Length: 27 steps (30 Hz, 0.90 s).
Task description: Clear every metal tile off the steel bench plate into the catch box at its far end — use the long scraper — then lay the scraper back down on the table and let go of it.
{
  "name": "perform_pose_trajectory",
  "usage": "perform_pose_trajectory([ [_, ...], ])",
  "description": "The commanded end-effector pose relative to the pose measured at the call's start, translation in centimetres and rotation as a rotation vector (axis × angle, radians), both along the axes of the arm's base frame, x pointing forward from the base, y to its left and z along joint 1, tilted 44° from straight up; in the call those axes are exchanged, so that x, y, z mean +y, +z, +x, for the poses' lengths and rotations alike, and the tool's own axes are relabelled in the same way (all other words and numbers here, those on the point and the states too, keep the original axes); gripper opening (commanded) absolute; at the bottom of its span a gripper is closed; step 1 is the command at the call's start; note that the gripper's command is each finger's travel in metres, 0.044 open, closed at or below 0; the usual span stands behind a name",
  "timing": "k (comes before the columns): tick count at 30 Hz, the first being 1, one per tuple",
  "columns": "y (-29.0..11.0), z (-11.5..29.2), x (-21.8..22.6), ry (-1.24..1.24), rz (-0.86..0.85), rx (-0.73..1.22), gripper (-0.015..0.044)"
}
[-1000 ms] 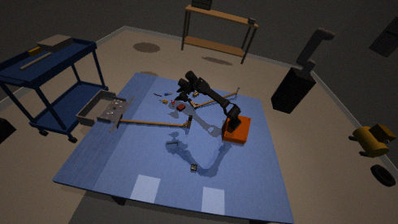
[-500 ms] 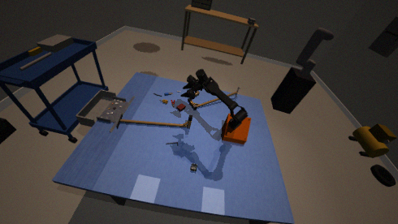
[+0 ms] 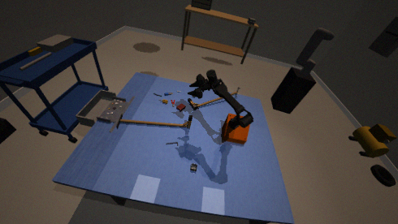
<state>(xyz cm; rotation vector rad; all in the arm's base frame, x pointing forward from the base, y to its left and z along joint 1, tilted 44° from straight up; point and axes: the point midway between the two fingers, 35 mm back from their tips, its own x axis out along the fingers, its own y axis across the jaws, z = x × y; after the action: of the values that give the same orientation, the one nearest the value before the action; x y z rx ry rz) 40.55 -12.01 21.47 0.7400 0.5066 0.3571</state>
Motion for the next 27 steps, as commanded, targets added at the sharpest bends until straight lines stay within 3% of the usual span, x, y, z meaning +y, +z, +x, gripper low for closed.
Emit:
perform_pose_trajectory([
  [1, 0.3, -1.3, -0.6, -0.027, 0.008, -0.018, 0.0440],
  [27, 1.0, -8.9, -2.4, -0.191, 0.004, -0.133, 0.0440],
])
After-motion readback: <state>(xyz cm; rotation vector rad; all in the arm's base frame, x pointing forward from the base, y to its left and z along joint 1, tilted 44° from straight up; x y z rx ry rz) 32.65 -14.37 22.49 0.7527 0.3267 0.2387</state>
